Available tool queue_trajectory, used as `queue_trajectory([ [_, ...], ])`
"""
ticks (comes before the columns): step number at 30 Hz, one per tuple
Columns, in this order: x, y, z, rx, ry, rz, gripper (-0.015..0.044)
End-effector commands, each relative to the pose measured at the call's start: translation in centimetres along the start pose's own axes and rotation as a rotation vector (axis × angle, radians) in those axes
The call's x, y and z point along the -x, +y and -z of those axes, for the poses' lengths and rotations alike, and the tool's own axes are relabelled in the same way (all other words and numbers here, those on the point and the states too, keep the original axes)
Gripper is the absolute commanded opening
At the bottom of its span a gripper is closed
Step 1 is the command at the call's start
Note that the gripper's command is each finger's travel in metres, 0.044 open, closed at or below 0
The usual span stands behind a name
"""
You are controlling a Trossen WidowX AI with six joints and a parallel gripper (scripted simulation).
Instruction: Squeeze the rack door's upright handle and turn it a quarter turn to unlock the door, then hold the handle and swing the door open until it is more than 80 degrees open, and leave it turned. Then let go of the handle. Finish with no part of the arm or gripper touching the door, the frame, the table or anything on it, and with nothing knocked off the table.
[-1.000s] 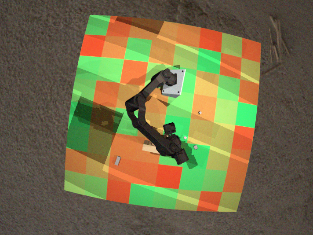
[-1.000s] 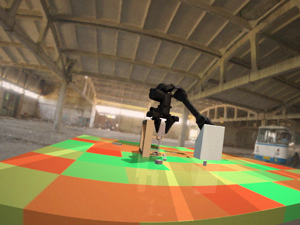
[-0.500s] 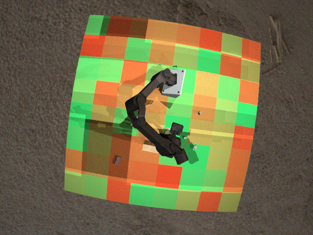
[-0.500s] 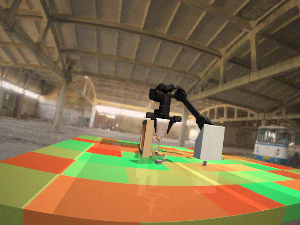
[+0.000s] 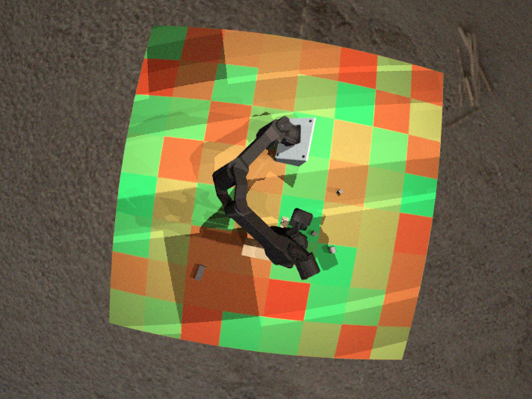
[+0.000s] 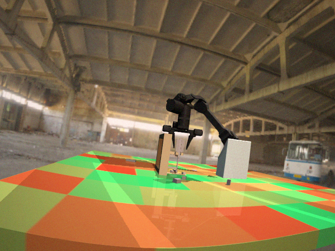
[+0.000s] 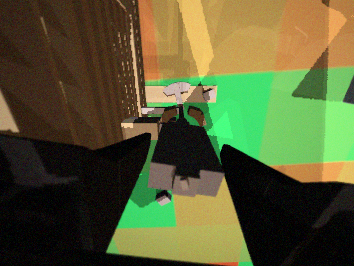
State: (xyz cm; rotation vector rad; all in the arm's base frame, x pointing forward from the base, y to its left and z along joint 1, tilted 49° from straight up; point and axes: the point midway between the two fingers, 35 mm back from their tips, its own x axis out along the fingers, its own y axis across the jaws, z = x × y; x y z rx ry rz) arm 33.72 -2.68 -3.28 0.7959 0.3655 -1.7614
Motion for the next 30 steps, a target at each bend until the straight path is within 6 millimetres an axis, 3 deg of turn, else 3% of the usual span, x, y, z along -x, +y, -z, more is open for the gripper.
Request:
queue_trajectory([
  [1,-0.19,0.27,-0.23,-0.018,-0.004,-0.003,0.0254],
  [30,-0.19,0.27,-0.23,-0.018,-0.004,-0.003,0.0061],
])
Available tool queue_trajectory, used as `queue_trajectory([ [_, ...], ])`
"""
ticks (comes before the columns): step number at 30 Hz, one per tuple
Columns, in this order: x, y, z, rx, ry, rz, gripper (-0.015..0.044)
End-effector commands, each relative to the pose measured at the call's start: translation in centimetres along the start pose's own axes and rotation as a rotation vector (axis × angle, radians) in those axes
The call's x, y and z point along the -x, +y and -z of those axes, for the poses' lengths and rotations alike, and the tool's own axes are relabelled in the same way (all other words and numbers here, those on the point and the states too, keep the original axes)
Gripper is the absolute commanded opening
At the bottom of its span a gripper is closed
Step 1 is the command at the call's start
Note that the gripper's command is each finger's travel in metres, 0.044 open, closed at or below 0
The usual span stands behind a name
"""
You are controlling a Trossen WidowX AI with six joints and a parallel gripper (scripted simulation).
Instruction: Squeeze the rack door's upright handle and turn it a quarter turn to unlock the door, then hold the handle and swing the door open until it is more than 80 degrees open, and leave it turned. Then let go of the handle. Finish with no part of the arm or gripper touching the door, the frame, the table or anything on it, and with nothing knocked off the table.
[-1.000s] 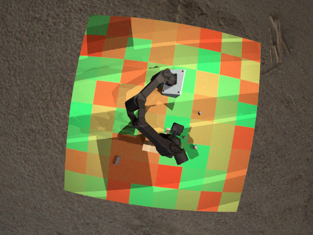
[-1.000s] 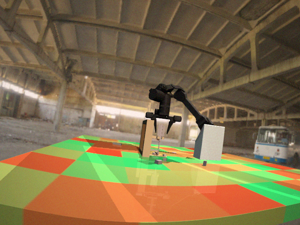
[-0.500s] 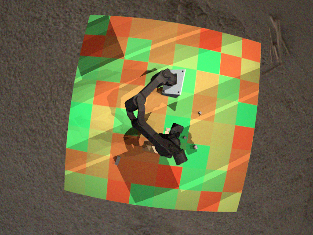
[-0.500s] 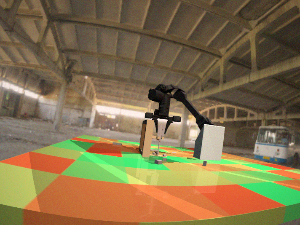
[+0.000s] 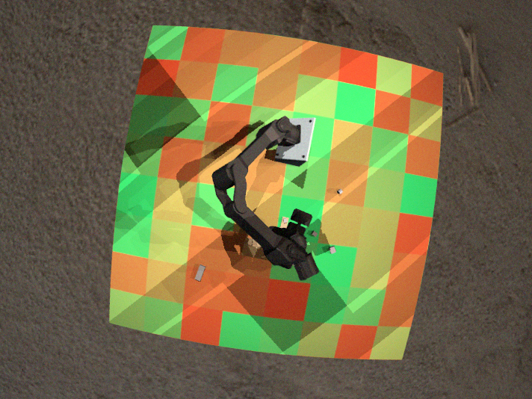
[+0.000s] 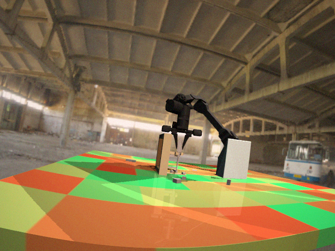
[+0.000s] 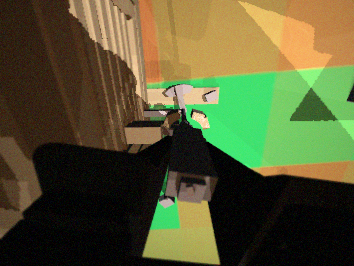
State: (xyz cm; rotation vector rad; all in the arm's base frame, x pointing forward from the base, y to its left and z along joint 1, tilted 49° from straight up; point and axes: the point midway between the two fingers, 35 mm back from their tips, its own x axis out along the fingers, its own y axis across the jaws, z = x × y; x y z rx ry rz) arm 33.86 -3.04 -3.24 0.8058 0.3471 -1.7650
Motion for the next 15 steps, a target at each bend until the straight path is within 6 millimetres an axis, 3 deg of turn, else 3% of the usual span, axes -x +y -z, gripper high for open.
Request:
queue_trajectory([
  [1,0.02,0.01,-0.03,0.000,-0.001,0.000,0.0054],
  [7,0.02,0.01,-0.03,0.000,-0.001,0.000,0.0015],
  [15,0.02,-0.28,-0.23,0.099,-0.001,0.000,0.0015],
])
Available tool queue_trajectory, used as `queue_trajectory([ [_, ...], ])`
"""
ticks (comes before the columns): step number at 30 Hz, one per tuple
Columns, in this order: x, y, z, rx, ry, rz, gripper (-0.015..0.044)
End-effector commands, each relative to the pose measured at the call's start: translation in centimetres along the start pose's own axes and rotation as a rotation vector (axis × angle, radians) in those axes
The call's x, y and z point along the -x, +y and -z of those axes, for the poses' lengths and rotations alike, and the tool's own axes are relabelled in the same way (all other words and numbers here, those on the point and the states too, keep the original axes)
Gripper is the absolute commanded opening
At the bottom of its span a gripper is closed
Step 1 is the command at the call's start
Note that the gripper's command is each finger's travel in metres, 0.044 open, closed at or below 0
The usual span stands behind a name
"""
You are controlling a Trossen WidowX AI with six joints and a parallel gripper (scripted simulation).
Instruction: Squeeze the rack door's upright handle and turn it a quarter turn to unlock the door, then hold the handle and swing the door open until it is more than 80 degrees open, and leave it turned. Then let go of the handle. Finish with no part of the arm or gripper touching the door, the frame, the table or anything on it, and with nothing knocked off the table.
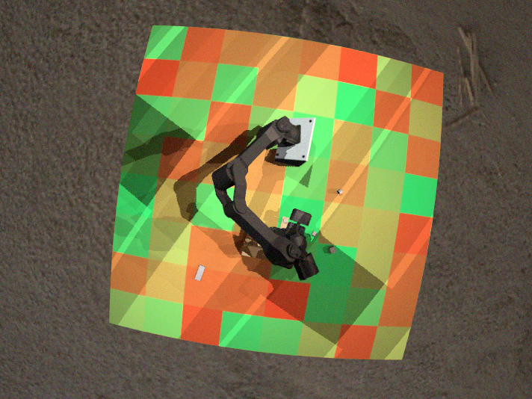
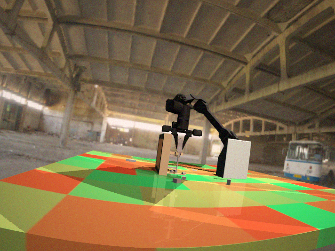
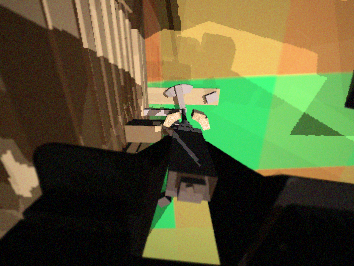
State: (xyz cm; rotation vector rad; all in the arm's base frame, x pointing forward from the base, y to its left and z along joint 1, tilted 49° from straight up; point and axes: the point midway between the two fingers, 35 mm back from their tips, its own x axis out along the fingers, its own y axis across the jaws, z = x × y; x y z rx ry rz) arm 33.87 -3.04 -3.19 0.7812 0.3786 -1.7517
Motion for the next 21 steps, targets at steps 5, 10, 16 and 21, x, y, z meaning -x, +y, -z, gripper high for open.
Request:
queue_trajectory([
  [5,0.0,-0.6,-0.4,0.169,-0.003,0.002,0.0015],
  [10,0.0,-1.0,-0.7,0.279,-0.003,0.002,0.0015],
  [16,0.0,-1.6,-1.1,0.404,-0.003,0.003,0.0015],
  [21,0.0,-2.3,-1.7,0.510,-0.003,0.003,0.0015],
])
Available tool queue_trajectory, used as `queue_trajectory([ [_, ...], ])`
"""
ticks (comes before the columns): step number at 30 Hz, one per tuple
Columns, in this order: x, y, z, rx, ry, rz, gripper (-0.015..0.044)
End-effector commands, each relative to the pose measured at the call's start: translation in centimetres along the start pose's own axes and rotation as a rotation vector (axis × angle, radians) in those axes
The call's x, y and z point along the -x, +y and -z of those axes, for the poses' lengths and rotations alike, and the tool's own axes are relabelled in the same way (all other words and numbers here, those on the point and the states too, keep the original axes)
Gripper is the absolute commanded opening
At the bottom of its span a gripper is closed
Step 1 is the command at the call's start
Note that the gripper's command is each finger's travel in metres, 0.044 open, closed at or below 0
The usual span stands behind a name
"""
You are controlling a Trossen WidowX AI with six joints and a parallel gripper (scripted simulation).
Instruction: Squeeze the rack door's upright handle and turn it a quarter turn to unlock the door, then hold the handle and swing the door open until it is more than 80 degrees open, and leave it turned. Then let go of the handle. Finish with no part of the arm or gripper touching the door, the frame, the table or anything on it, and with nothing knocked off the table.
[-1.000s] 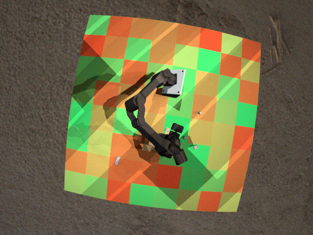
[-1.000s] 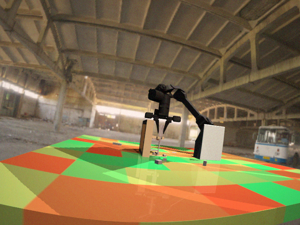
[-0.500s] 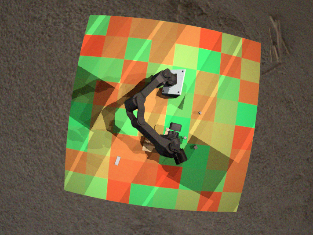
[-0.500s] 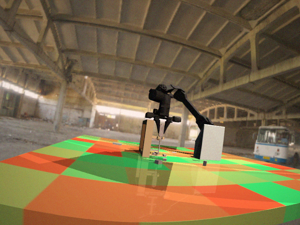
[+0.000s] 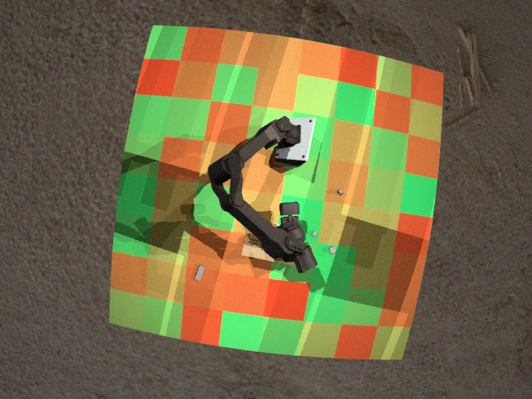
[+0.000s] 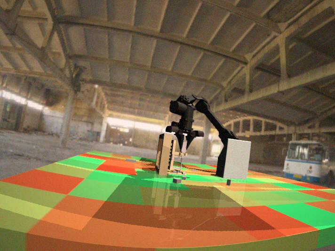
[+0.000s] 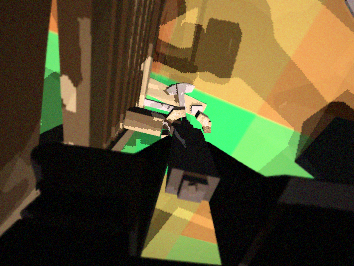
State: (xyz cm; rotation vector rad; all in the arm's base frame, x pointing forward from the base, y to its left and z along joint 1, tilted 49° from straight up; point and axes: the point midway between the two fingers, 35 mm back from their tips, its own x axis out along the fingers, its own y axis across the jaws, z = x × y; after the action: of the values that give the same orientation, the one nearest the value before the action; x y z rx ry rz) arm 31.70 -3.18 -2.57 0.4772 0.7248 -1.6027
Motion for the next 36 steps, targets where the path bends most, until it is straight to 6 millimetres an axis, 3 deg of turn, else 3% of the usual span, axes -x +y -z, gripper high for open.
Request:
queue_trajectory([
  [1,0.0,-0.7,-0.3,0.108,-0.006,-0.004,0.0015],
  [36,-0.1,-7.0,-4.9,0.752,-0.008,0.002,0.0015],
])
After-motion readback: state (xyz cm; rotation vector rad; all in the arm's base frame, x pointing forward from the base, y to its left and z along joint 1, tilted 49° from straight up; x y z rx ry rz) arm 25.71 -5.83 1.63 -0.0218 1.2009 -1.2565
